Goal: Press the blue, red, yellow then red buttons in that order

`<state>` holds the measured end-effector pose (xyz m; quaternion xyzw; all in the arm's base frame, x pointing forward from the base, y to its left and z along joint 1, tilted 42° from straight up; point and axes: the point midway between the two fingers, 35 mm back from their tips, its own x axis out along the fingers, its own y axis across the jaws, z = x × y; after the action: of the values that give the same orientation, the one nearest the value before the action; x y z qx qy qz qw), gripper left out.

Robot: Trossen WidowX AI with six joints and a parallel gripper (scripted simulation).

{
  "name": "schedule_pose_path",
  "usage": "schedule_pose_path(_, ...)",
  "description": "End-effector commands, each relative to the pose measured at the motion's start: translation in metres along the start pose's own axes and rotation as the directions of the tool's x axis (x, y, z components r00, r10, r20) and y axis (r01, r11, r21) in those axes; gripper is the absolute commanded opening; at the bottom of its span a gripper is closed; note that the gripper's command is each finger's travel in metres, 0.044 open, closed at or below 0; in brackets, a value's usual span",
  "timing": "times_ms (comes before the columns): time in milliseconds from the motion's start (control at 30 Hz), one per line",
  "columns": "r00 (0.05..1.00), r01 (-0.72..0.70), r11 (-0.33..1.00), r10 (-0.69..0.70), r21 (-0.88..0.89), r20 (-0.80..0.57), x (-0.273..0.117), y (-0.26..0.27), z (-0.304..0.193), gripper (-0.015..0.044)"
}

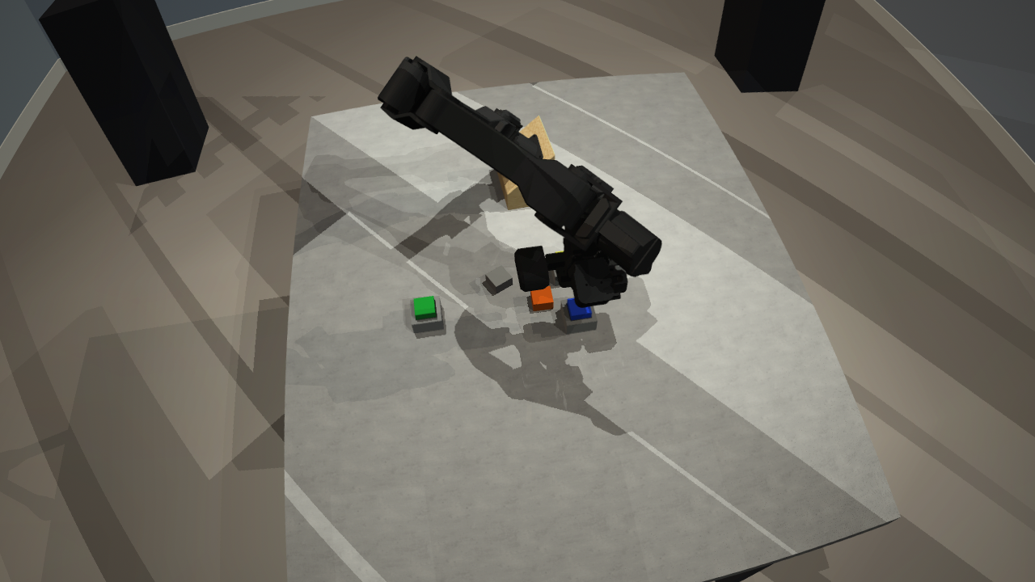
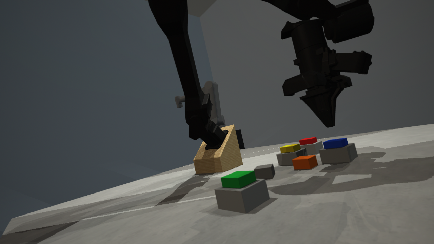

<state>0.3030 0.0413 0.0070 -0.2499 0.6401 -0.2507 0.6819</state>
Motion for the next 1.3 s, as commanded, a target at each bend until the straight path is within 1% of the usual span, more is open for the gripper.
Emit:
schedule_pose_path(0,1.000,0.003,1.000,-0.003,-0.003,0.003,0.001,0.000,0.000,0.0020)
schedule_pose_path(633,1.000,0.004,1.000,-0.004,-0.002,0.004,0.032,-0.001,0.001,0.0020)
schedule_pose_path(1267,1.000,0.004,1.000,-0.004,-0.002,0.004,0.033,-0.001,0.000,0.0020)
